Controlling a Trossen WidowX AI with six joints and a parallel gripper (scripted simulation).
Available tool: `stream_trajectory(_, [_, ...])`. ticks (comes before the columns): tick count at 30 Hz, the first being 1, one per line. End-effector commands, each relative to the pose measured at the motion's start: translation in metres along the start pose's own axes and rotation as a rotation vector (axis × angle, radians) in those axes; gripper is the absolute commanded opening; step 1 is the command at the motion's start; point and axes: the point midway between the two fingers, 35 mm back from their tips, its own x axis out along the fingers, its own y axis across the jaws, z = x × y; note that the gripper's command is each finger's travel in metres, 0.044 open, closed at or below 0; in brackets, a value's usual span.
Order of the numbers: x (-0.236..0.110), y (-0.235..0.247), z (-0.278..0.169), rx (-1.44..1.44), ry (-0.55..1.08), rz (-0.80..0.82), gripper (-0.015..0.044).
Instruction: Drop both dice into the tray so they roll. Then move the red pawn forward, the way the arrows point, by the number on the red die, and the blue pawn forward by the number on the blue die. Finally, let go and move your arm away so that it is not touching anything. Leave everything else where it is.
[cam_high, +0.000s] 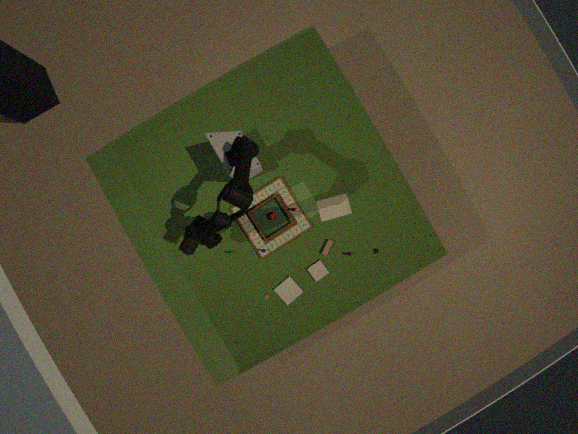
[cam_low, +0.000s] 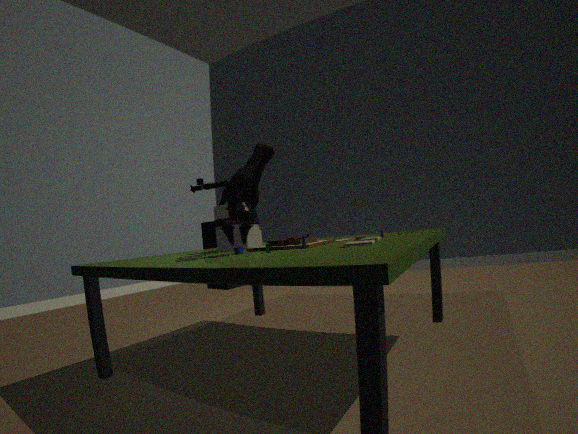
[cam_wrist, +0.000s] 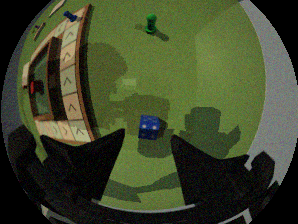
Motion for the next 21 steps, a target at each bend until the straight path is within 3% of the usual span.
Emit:
stream_trajectory(1, [0.007,0.0,0.0,0.006,-0.002,0.003,0.0275])
stream_trajectory(15, [0.028,0.001,-0.001,0.005,-0.002,0.005,0.0275])
stream_trajectory(21, [0.028,0.001,-0.001,0.005,-0.002,0.005,0.0118])
